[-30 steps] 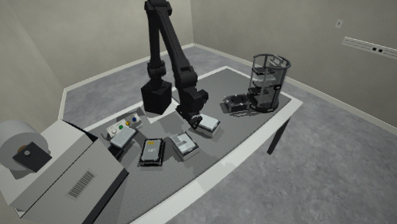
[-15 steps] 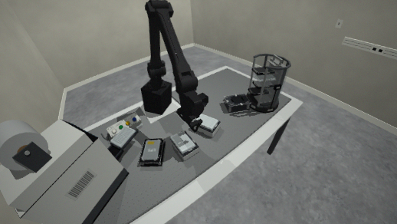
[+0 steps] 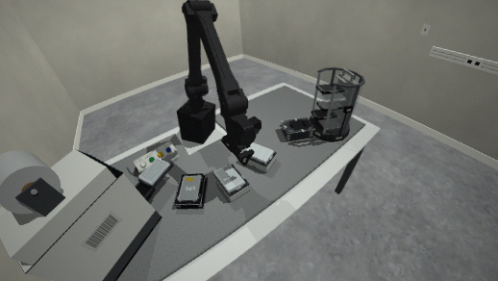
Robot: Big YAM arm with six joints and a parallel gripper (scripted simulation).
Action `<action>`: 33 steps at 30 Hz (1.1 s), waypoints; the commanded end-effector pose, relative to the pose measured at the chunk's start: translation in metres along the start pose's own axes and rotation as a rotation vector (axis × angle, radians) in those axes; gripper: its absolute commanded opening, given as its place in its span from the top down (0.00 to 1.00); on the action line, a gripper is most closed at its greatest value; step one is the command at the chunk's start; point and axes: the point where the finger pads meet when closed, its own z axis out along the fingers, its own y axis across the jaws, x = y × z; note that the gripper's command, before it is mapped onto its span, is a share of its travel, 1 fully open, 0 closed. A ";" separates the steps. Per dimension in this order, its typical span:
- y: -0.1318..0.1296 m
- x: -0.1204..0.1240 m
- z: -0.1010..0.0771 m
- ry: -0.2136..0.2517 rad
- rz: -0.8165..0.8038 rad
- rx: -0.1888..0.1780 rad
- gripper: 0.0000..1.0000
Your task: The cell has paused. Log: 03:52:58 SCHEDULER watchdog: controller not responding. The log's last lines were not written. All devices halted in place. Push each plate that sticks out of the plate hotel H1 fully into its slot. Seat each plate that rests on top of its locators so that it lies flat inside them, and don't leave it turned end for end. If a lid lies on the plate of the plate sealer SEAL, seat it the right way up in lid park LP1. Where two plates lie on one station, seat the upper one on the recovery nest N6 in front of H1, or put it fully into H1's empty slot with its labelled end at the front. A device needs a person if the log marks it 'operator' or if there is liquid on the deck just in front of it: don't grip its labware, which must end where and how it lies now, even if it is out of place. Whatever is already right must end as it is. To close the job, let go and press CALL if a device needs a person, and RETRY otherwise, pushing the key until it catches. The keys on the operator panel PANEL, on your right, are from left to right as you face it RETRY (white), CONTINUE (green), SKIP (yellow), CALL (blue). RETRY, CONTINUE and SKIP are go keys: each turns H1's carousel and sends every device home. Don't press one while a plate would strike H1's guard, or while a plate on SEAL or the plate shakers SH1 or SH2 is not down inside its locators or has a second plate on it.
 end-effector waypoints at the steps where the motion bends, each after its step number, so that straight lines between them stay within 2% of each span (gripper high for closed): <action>1: -0.015 0.000 -0.008 0.004 0.002 0.041 0.00; 29: -0.015 0.000 -0.008 0.004 0.002 0.041 0.00; 30: -0.021 -0.001 -0.019 0.007 0.007 0.072 0.00; 32: -0.026 0.001 -0.031 0.008 0.014 0.072 0.00; 33: -0.026 0.001 -0.031 0.008 0.014 0.072 0.00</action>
